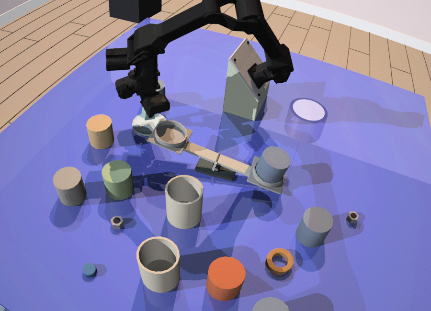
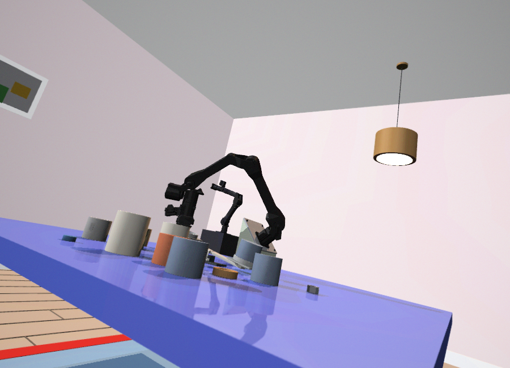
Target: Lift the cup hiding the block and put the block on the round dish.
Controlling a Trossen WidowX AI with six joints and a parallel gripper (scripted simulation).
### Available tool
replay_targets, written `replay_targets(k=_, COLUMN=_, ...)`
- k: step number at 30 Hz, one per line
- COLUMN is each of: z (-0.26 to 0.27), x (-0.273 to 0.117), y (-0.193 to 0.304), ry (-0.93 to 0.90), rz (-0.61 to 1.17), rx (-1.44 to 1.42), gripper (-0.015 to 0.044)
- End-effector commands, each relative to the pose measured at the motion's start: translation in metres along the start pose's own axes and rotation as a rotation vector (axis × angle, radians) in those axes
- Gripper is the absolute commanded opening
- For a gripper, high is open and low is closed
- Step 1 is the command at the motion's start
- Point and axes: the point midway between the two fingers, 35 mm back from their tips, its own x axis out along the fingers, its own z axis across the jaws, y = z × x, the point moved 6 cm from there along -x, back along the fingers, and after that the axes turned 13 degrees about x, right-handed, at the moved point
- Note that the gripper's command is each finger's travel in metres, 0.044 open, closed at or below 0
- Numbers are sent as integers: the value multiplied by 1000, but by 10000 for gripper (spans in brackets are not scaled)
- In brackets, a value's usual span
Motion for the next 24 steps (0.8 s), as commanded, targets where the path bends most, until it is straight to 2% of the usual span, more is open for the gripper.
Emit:
replay_targets(k=1, z=0, x=7, y=1, ry=-6, rz=1, rx=6, gripper=0)
replay_targets(k=18, z=0, x=28, y=1, ry=-7, rz=1, rx=5, gripper=0)
replay_targets(k=24, z=0, x=23, y=0, ry=-2, rz=-3, rx=1, gripper=158)
